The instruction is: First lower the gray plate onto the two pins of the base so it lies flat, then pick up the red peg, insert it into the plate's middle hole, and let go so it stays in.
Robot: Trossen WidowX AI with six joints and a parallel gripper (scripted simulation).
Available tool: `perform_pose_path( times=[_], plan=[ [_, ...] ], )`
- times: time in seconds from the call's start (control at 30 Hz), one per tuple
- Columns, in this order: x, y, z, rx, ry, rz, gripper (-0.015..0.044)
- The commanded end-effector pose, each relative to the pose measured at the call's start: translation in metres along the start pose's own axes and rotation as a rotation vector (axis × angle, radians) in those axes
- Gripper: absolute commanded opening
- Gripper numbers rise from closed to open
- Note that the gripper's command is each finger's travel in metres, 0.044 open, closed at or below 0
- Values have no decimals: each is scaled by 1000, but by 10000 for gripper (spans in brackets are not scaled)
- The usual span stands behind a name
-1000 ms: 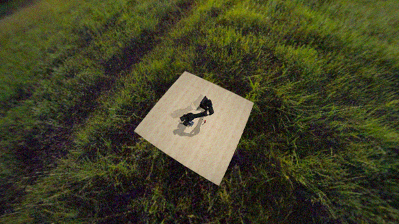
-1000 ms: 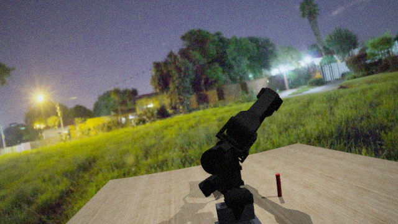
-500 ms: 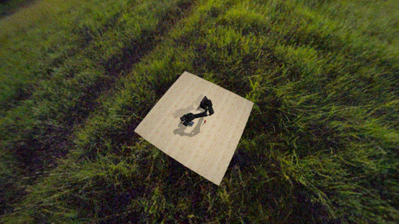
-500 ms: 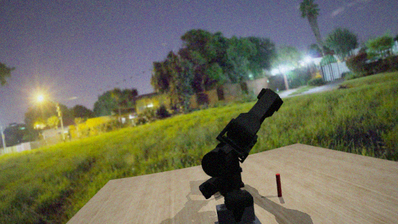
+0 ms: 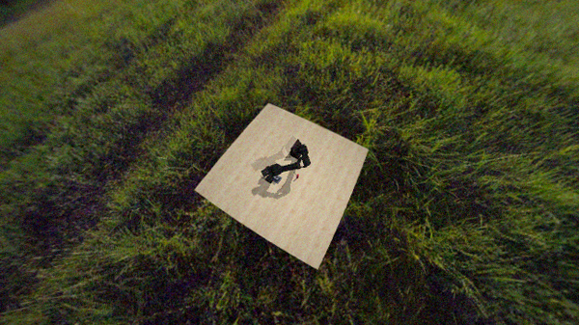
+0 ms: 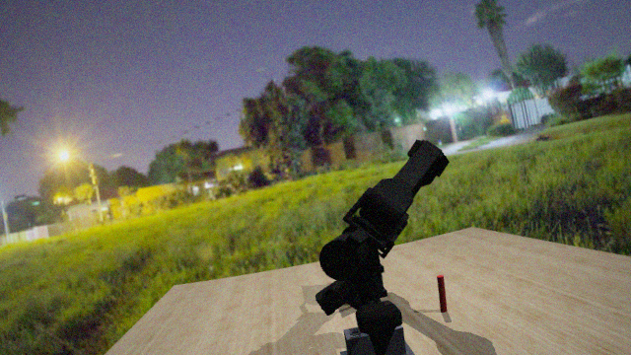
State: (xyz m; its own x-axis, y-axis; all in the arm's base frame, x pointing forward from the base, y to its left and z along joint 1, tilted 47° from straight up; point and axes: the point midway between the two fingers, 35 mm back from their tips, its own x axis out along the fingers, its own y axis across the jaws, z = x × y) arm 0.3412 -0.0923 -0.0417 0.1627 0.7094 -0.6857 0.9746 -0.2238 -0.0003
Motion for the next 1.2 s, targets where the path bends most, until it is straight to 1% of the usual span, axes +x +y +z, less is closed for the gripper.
perform_pose_path(
  times=[0.0,0.1,0.13,0.33,0.4,0.7,0.77,0.9,1.17],
  plan=[
    [0,0,0,-2,-1,-1,440],
    [-2,0,0,-2,-1,-1,440],
    [-9,2,1,-2,-3,-1,440],
    [-96,4,3,4,-4,-4,440],
    [-115,1,1,5,-1,-5,440],
    [-118,5,1,-1,-1,-5,440],
    [-121,0,-17,-44,-1,-5,440],
    [-127,-23,-69,-179,-1,-6,440],
    [-122,-88,-155,-449,5,-8,440]
  ],
)
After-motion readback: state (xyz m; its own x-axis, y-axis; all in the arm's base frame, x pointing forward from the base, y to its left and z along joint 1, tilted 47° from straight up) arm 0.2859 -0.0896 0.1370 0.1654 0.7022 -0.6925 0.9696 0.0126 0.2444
